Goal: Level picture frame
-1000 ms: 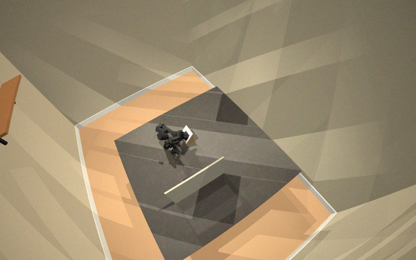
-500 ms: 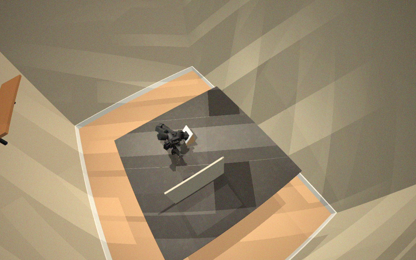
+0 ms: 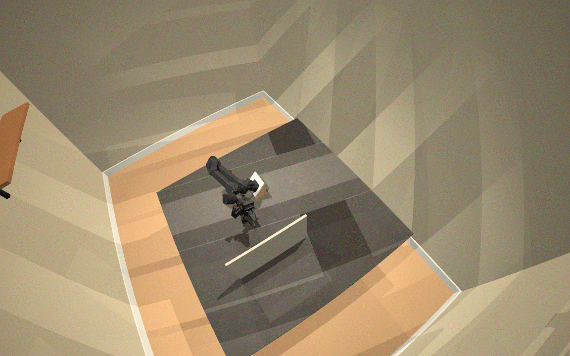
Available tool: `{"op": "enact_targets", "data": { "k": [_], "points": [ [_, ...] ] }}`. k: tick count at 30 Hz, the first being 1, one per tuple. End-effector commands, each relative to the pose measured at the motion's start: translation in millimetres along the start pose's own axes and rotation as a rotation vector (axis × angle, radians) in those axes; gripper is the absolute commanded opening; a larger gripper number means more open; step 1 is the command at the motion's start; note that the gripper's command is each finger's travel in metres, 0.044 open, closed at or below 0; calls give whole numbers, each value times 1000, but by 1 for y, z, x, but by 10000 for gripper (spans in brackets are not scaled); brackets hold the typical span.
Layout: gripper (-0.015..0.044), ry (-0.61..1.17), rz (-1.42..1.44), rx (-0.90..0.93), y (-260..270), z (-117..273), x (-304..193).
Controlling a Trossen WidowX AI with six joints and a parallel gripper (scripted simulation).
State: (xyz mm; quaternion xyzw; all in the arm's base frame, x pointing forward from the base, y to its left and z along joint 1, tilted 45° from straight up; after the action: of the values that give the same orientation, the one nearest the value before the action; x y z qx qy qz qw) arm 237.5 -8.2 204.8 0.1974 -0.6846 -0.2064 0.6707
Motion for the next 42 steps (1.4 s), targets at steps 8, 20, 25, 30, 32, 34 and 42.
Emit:
{"op": "enact_targets", "data": {
  "k": [8,20,25,30,32,34,42],
  "points": [
    [260,3,3,9,-4,-4,-3],
    [260,2,2,10,0,-34,3],
    [260,1,2,10,-1,-67,1],
    [260,0,2,11,-3,-84,-3],
    [260,0,2,11,-3,-84,-3],
    [260,0,2,11,-3,-84,-3],
    [260,0,2,11,-3,-84,-3]
  ]
}}
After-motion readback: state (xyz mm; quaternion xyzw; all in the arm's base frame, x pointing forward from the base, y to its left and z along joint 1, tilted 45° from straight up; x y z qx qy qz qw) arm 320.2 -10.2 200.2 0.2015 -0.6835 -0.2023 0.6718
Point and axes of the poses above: the point midway between the two fingers, 35 mm back from their tips, its own z axis back along the fingers, its own y axis across the jaws, x = y × z, the point moved 3 cm from there along z, back along the fingers, and after that the axes turned 4 degrees about -z, right-handed, at the moved point
